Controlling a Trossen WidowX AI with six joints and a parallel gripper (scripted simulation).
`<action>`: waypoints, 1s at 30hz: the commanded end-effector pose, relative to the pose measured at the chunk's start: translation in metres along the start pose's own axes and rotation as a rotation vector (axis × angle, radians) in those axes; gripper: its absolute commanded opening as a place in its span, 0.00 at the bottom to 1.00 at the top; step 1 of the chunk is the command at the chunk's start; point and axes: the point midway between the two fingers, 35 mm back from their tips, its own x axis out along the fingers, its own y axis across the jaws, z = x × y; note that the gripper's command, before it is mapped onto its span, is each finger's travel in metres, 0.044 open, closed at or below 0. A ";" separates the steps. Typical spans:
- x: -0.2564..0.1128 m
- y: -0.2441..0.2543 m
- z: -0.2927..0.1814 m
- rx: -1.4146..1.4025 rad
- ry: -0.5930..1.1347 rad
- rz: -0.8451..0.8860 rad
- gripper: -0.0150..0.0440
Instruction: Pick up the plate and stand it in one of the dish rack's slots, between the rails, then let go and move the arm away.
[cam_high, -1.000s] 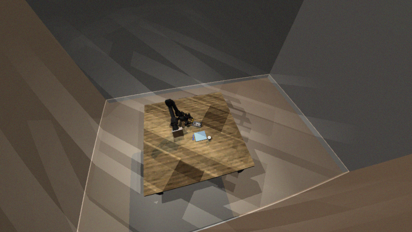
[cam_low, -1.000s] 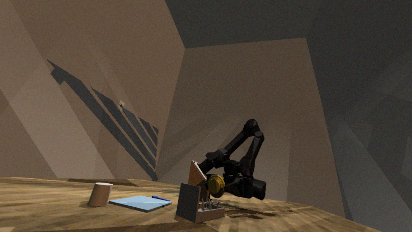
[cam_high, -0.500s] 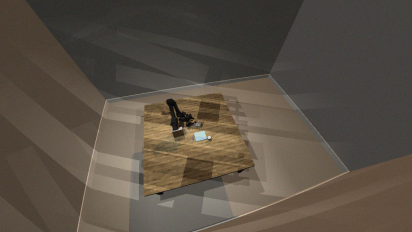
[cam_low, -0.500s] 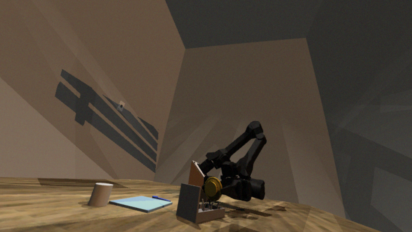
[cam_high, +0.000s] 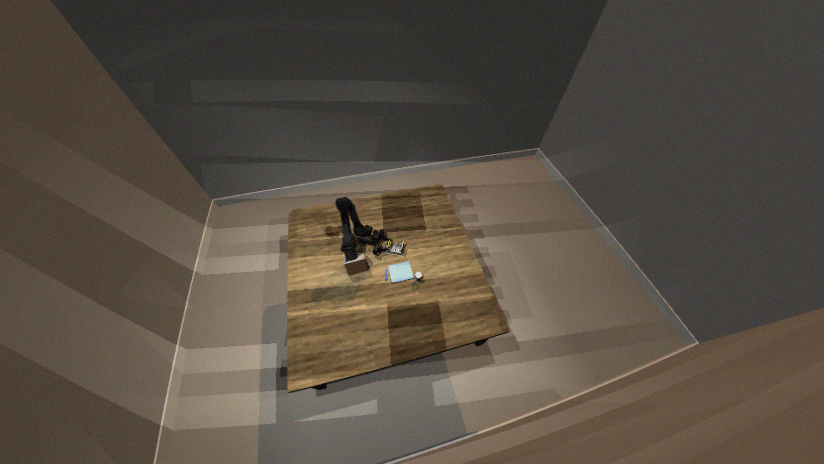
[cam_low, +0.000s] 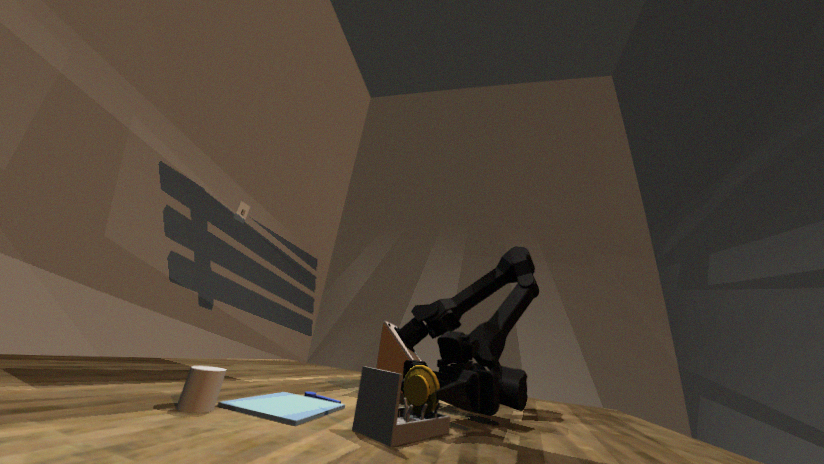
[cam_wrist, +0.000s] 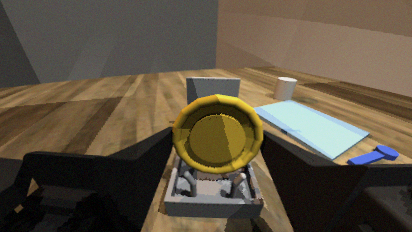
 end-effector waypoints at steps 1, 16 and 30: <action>0.000 0.000 0.001 -0.003 0.001 0.000 0.25; 0.000 0.000 0.001 0.004 0.000 0.001 0.61; 0.000 0.000 0.001 0.004 0.000 0.001 0.93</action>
